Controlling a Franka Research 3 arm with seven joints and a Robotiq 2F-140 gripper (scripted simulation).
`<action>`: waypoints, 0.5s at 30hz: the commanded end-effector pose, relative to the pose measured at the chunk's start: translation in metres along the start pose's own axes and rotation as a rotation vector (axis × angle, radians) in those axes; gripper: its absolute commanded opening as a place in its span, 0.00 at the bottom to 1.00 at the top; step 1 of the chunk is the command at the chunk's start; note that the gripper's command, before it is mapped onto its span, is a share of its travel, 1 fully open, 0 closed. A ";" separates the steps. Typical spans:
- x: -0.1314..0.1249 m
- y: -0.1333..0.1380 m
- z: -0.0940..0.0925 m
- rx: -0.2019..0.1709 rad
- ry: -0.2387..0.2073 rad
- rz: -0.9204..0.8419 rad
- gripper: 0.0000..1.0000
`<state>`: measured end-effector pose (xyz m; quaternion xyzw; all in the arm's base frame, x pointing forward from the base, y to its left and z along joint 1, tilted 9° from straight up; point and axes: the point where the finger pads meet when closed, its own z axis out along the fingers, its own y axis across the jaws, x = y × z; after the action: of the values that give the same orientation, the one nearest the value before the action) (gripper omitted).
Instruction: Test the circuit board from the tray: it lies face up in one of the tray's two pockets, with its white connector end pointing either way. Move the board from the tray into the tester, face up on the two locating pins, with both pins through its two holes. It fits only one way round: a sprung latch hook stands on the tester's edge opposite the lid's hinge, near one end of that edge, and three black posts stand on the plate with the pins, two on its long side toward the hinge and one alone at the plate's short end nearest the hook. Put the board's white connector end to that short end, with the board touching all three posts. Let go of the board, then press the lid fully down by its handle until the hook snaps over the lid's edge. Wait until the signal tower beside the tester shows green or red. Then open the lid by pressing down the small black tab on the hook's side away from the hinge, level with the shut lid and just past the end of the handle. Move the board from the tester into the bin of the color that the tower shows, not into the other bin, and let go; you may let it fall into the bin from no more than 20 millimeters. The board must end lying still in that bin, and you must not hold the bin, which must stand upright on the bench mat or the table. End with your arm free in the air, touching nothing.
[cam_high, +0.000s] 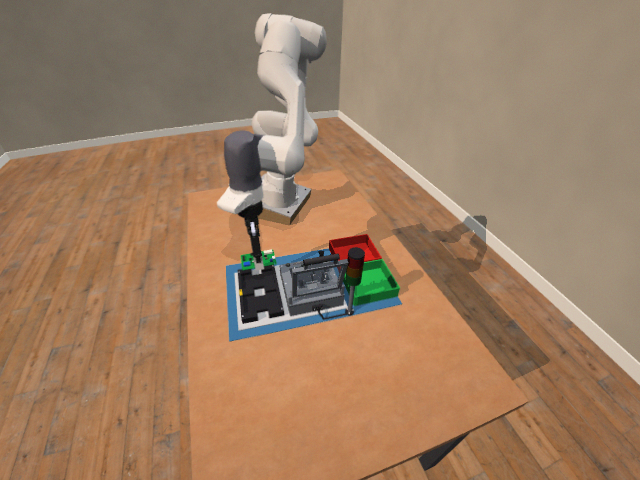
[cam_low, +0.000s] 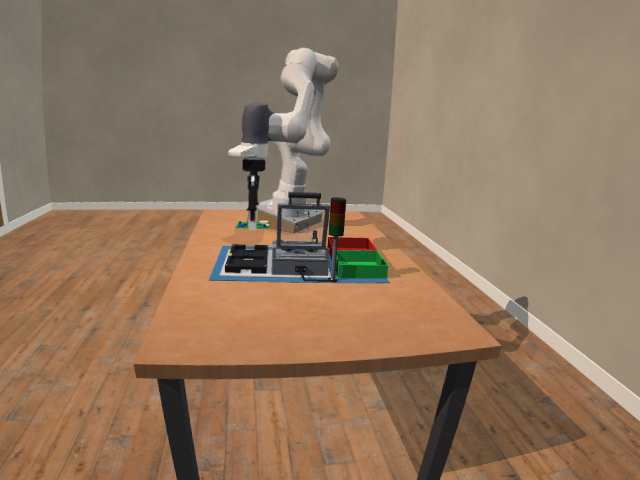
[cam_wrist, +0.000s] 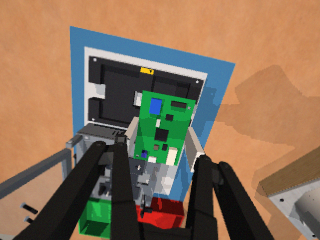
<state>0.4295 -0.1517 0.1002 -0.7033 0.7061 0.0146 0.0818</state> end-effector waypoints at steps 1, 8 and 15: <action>-0.003 -0.001 0.000 -0.001 0.002 0.008 0.46; -0.019 -0.007 -0.002 -0.001 0.002 0.008 0.46; -0.040 -0.014 -0.003 -0.001 0.002 0.008 0.46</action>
<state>0.4418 -0.1206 0.1082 -0.7112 0.6981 0.0121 0.0821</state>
